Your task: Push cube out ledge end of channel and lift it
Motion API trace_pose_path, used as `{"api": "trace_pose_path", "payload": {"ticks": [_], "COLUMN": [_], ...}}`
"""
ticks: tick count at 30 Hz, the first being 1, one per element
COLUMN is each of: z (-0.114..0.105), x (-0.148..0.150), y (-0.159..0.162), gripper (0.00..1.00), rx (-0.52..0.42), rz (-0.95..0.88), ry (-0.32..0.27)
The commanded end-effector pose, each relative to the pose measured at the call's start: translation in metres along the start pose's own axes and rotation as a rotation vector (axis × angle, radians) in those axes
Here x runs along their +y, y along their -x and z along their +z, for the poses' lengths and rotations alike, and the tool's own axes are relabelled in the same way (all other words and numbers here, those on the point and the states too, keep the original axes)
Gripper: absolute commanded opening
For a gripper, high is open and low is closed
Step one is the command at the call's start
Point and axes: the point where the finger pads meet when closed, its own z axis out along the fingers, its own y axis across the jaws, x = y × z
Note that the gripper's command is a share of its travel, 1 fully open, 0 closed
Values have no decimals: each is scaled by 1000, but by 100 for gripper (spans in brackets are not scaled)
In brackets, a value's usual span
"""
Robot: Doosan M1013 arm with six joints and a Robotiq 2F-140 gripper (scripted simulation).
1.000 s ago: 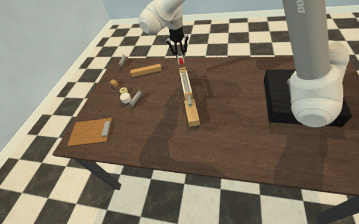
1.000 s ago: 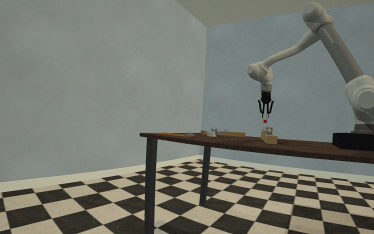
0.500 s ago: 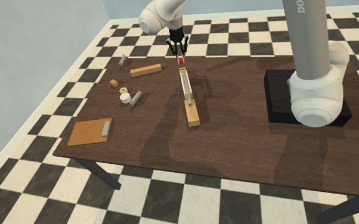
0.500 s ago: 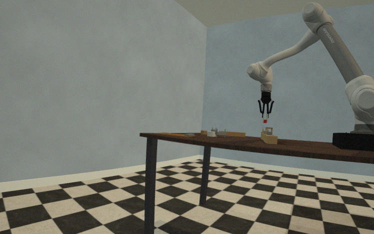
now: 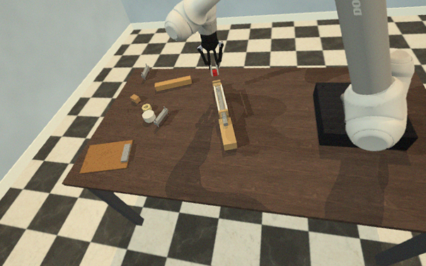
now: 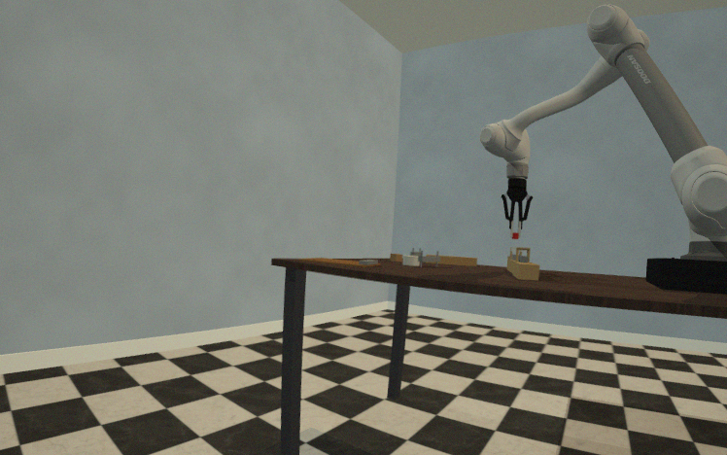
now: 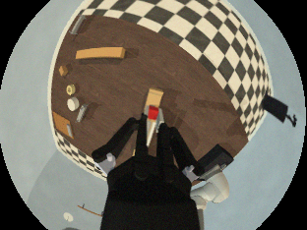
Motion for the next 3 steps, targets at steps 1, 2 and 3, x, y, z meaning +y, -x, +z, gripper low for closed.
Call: {"api": "trace_pose_path", "payload": {"ticks": [1, 2, 3], "z": [0, 0, 0], "x": [0, 0, 0], "y": [0, 0, 0], "gripper": [0, 0, 0], "rx": [0, 0, 0], "rz": [0, 0, 0], "ry": [0, 0, 0]}}
